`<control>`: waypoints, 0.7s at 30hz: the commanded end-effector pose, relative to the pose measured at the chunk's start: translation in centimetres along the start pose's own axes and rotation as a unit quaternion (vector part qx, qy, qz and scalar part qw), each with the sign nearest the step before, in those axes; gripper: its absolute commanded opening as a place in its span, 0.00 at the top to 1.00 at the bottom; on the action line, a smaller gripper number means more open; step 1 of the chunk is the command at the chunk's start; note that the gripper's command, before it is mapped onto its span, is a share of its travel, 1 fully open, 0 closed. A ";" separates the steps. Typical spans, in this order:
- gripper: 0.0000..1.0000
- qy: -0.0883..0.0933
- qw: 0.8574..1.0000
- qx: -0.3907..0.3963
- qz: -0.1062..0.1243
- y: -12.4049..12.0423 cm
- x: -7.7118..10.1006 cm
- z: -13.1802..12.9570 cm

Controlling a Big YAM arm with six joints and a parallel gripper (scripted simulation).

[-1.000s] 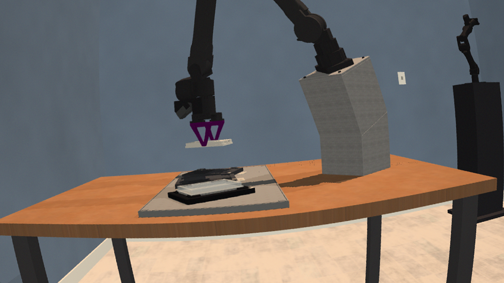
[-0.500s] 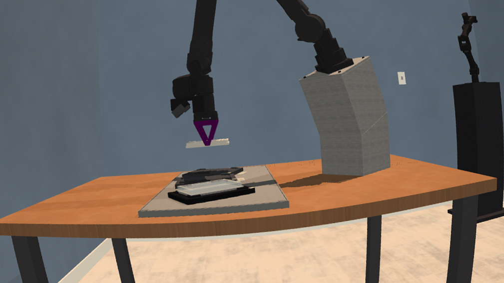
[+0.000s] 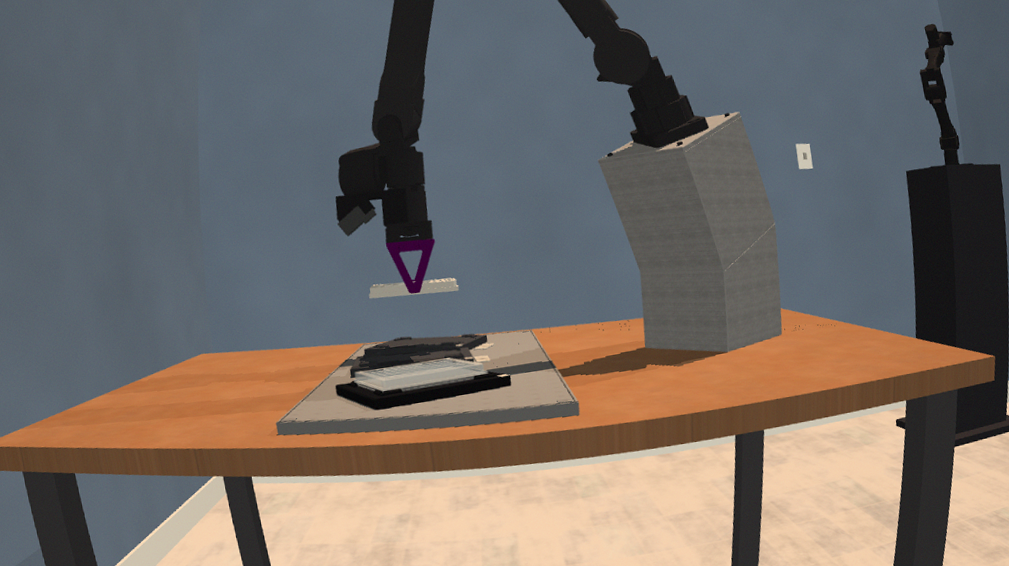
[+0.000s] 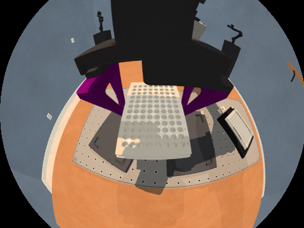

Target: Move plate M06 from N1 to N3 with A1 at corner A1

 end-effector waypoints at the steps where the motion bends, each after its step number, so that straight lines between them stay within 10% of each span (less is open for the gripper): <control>1: 1.00 0.001 1.000 -0.002 -0.011 0.5 0.0 1.6; 21: 1.00 0.003 1.000 -0.001 -0.017 0.3 0.4 7.7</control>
Point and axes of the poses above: the point where the finger pads meet when closed, its own x axis back along the fingers, its own z axis across the jaws, y = z × x, the point moved 8 cm from there along x, back along the fingers, and after that the axes turned 12 degrees about -x, right-handed, at the moved point
